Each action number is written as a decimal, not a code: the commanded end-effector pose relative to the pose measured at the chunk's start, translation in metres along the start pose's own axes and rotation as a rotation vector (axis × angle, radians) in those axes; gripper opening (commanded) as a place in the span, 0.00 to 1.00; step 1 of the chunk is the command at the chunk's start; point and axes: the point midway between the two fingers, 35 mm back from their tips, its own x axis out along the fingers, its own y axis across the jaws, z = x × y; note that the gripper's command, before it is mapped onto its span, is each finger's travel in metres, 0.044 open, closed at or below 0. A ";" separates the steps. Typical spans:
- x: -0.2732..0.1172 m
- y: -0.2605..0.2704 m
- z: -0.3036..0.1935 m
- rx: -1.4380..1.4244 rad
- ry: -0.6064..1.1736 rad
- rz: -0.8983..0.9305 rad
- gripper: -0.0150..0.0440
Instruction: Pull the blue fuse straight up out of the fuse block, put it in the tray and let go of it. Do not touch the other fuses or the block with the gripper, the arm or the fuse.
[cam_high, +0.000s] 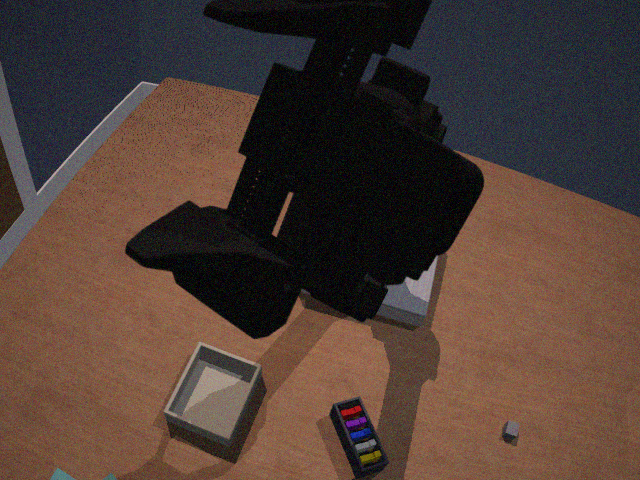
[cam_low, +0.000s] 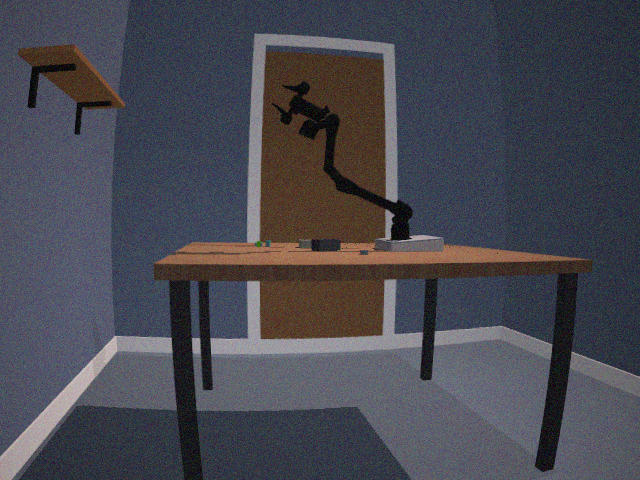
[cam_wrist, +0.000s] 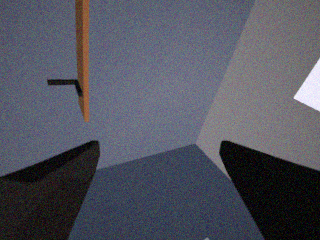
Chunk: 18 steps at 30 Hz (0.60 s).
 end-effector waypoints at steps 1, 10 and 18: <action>0.000 -0.001 -0.001 -0.004 0.000 -0.005 0.89; -0.033 -0.093 -0.054 -0.170 0.112 -0.272 0.49; -0.093 -0.183 -0.076 -0.354 0.216 -0.557 0.37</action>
